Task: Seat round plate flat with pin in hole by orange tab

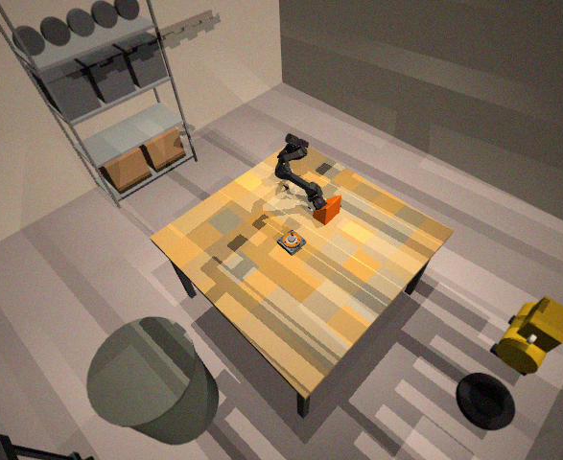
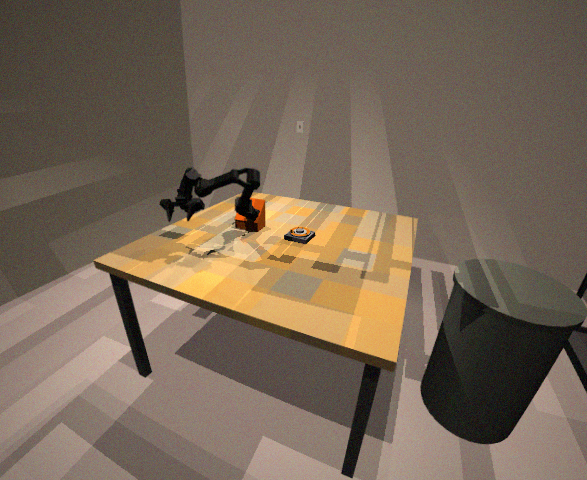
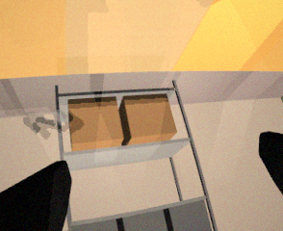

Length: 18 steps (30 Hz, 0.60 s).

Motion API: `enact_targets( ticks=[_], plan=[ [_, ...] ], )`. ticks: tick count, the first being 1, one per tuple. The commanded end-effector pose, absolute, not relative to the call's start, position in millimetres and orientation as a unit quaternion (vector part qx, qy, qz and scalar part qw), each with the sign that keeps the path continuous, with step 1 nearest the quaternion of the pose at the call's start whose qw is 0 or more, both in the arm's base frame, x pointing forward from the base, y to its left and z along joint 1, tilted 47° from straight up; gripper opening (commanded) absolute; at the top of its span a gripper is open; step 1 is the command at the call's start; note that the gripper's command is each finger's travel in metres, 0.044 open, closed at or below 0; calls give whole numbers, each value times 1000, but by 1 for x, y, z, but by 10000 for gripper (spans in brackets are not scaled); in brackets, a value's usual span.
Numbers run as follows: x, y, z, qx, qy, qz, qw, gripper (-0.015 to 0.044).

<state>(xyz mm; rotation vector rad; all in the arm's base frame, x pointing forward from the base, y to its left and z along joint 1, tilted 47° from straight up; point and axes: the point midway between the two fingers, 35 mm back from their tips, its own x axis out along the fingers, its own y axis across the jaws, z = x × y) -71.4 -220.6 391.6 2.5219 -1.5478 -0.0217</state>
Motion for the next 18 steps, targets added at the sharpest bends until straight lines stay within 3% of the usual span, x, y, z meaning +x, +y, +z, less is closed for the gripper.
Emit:
enact_targets(
  ticks=[1, 10, 15, 18],
  plan=[
    [-70, -221, 392, 850, -519, -4, 90, 374],
    [-25, -254, 405, 887, -434, 136, -72, 137],
    [13, -279, 408, 875, -357, 220, -242, 6],
    [28, -287, 408, 862, -332, 240, -299, 0]
  ],
)
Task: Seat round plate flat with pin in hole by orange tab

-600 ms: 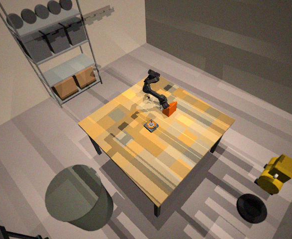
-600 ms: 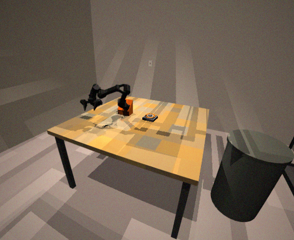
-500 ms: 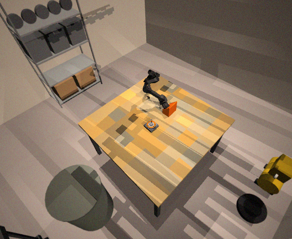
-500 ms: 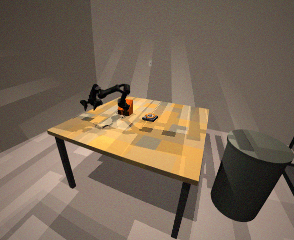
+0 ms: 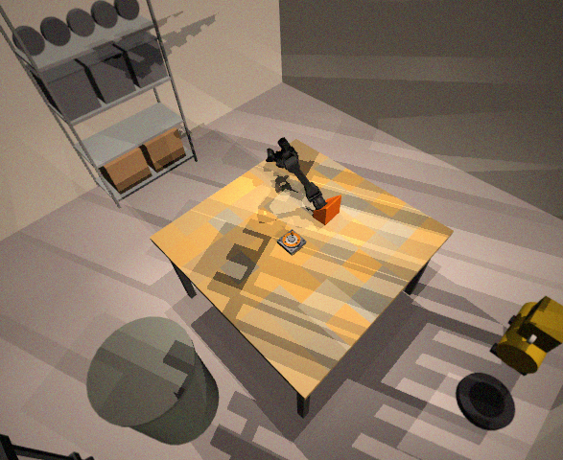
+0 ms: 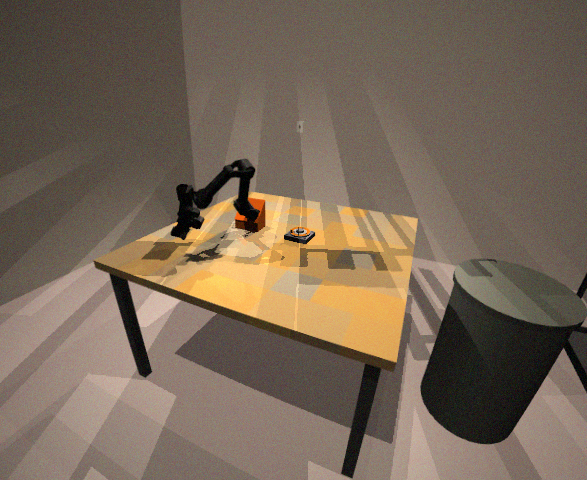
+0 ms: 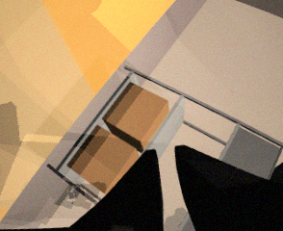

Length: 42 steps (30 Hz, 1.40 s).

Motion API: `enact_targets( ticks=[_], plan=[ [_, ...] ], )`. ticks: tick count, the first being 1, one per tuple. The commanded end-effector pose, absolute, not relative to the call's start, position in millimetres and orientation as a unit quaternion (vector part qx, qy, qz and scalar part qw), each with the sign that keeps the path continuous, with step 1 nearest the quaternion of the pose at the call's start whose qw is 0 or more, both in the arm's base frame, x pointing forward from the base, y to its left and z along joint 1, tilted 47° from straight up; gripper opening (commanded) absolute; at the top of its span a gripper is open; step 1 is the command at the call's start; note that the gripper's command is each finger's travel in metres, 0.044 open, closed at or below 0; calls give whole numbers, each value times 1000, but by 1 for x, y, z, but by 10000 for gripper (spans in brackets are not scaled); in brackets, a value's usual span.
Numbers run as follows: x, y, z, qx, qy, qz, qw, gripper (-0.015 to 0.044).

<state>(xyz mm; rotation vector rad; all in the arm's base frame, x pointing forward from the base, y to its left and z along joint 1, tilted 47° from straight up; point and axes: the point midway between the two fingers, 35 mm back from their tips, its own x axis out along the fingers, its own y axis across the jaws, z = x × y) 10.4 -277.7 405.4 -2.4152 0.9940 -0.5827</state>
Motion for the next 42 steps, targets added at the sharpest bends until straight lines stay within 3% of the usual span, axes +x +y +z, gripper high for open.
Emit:
enact_targets(
  ticks=[1, 14, 22, 30, 42],
  plan=[
    [35, -290, 408, -853, 321, -249, 327, 0],
    [167, -303, 376, -657, 195, -258, 681, 0],
    [248, -270, 345, -515, 167, -192, 818, 0],
    [320, -212, 294, -345, 198, -107, 911, 0],
    [368, -112, 205, -171, 354, -36, 919, 0]
  ],
)
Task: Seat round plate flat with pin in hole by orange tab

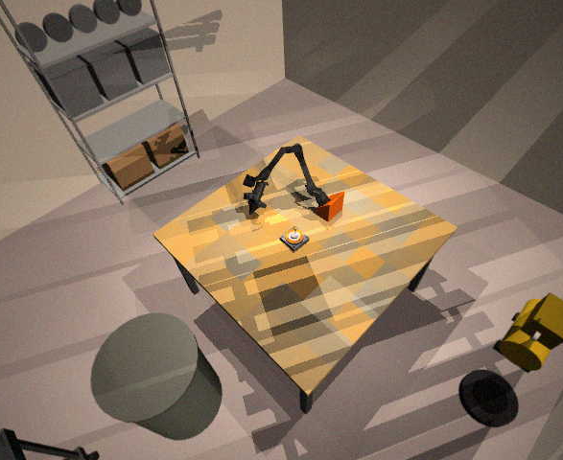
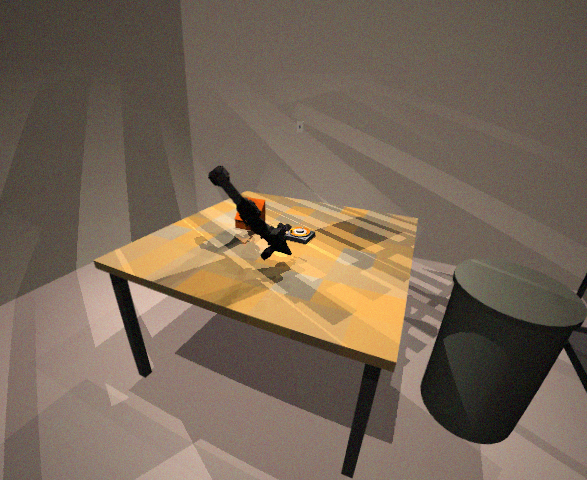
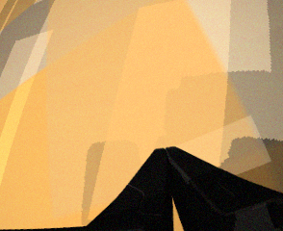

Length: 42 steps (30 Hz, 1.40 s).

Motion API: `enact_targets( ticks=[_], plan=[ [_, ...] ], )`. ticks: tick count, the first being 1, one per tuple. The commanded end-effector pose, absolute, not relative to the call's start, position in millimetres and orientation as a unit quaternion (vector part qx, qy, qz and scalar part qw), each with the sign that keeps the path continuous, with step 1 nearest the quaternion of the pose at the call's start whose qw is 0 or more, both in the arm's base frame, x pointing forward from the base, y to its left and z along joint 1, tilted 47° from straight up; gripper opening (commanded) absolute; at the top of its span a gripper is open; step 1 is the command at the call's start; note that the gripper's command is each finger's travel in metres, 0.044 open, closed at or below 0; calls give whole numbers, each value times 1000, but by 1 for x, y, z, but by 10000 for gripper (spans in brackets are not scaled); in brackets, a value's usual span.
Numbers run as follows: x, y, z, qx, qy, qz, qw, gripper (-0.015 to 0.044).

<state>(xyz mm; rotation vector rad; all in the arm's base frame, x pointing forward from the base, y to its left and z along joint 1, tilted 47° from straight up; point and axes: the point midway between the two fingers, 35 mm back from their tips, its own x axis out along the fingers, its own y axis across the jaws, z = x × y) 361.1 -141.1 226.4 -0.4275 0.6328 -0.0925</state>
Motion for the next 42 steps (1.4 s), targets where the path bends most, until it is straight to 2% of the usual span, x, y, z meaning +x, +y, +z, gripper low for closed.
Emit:
enact_targets(
  ticks=[1, 7, 12, 17, 26, 42],
  plan=[
    [368, -101, 192, -155, 378, -34, 912, 0],
    [357, -52, 137, -115, 488, -44, 864, 0],
    [323, -3, 87, -135, 595, -94, 787, 0],
    [294, 20, 67, -185, 631, -139, 741, 0],
    [248, 51, 56, -328, 609, -222, 687, 0],
    [254, 25, 31, -332, 607, -224, 687, 0]
  ],
)
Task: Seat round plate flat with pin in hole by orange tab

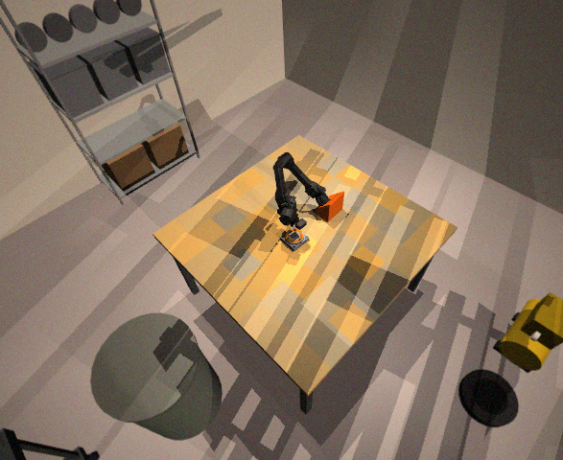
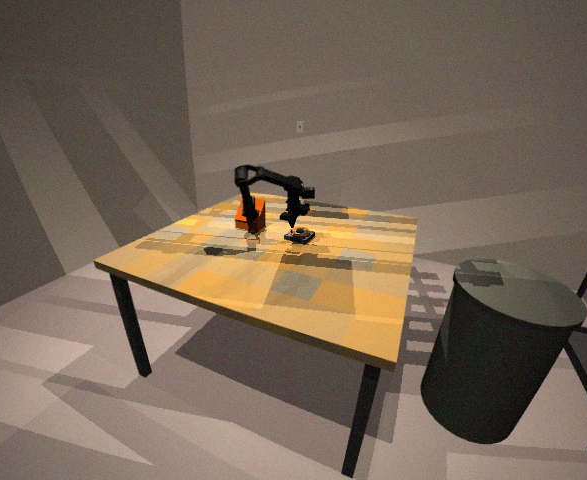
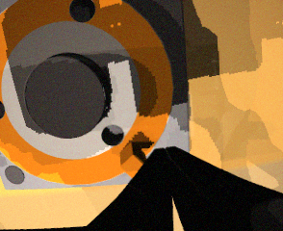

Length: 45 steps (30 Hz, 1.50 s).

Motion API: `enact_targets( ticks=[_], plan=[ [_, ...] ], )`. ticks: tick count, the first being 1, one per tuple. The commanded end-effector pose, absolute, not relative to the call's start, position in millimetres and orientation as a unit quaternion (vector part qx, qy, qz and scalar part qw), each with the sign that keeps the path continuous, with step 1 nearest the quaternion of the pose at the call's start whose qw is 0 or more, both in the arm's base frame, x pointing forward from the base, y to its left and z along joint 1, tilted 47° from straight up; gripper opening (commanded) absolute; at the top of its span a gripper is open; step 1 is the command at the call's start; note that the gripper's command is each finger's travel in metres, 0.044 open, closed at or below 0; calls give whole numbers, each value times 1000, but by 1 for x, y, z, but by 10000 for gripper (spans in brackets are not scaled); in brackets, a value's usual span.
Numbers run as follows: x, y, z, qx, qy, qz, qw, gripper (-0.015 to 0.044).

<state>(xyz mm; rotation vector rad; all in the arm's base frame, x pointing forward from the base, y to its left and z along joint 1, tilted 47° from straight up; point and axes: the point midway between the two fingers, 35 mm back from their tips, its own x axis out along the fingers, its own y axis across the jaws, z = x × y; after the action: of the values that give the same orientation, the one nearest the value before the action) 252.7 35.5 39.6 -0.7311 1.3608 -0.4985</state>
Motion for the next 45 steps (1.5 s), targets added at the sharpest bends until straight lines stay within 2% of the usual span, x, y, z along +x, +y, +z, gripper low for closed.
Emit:
enact_targets(
  ticks=[1, 45],
  plan=[
    [254, 22, 28, -332, 607, -224, 686, 0],
    [228, 35, -2, -332, 607, -224, 686, 0]
  ],
)
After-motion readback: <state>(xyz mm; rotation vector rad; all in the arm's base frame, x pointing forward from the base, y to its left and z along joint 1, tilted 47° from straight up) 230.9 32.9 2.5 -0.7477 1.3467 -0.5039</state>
